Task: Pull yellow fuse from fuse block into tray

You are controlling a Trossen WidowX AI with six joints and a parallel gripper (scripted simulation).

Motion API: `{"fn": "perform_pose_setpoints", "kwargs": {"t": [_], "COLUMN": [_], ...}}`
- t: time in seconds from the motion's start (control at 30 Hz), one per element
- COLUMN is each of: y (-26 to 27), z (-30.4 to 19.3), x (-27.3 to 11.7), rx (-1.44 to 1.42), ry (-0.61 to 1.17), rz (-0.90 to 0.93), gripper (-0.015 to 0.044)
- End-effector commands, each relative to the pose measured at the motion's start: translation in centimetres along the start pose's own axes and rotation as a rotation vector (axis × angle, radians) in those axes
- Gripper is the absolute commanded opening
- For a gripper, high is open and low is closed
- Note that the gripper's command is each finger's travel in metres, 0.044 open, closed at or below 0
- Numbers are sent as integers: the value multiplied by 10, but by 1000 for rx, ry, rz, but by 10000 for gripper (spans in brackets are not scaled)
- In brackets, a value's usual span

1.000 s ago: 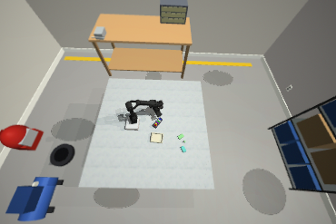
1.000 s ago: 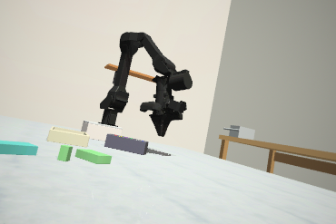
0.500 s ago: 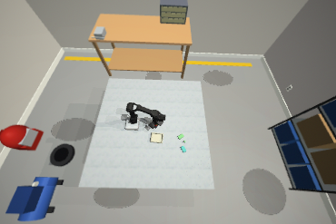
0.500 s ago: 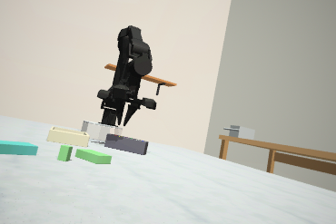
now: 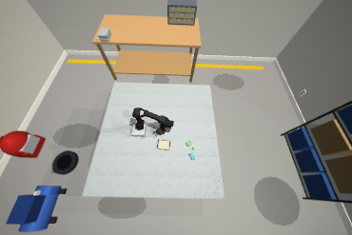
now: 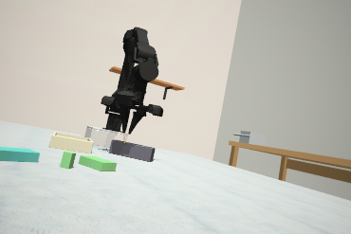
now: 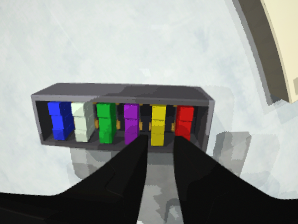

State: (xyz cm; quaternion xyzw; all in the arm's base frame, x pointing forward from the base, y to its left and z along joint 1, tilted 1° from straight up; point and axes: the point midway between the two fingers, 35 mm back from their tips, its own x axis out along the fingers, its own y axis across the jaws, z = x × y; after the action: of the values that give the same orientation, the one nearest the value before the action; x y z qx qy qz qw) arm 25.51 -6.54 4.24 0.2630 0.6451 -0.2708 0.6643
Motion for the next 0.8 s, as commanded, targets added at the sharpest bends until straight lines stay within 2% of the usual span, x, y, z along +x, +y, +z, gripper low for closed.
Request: {"fn": "perform_pose_setpoints", "kwargs": {"t": [0.0, 0.77], "y": [0, 1], "z": [-3, -4], "x": [6, 23], "rx": [3, 3], "ry": [10, 10], "rz": [1, 1], "gripper": [67, 67]}}
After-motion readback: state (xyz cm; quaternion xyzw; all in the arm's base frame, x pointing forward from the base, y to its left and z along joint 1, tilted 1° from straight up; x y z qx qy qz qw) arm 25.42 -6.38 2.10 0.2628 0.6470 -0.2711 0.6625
